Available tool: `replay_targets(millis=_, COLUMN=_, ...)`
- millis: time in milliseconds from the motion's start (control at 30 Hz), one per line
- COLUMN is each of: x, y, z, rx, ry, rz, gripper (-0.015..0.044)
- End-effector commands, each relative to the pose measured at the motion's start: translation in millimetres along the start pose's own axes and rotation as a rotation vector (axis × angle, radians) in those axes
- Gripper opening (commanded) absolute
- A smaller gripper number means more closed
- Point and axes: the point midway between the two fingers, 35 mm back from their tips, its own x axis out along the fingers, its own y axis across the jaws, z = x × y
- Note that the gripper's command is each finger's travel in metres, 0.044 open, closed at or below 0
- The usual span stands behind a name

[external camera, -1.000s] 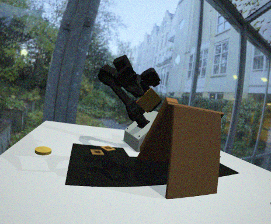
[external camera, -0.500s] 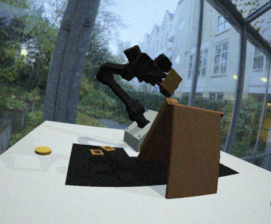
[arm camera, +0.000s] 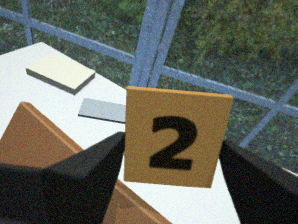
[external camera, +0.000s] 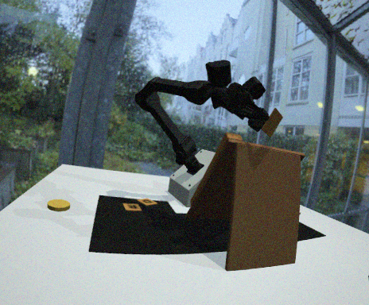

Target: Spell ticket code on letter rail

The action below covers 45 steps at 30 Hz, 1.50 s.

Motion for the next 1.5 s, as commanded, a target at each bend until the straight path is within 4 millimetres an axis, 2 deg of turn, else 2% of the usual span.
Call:
replay_targets(millis=0, x=6, y=19, z=9, rx=0.055, ry=0.020, rz=0.023, gripper=0.0000)
replay_targets(millis=467, x=17, y=100, z=23, rx=0.250, ry=0.125, rz=0.075, gripper=0.0000)
replay_targets(millis=1000, x=31, y=183, z=-4, rx=0.357, ry=0.339, rz=-0.003, gripper=0.0000)
replay_targets(millis=1467, x=30, y=247, z=-28, rx=0.419, ry=0.411, rz=-0.166, gripper=0.0000)
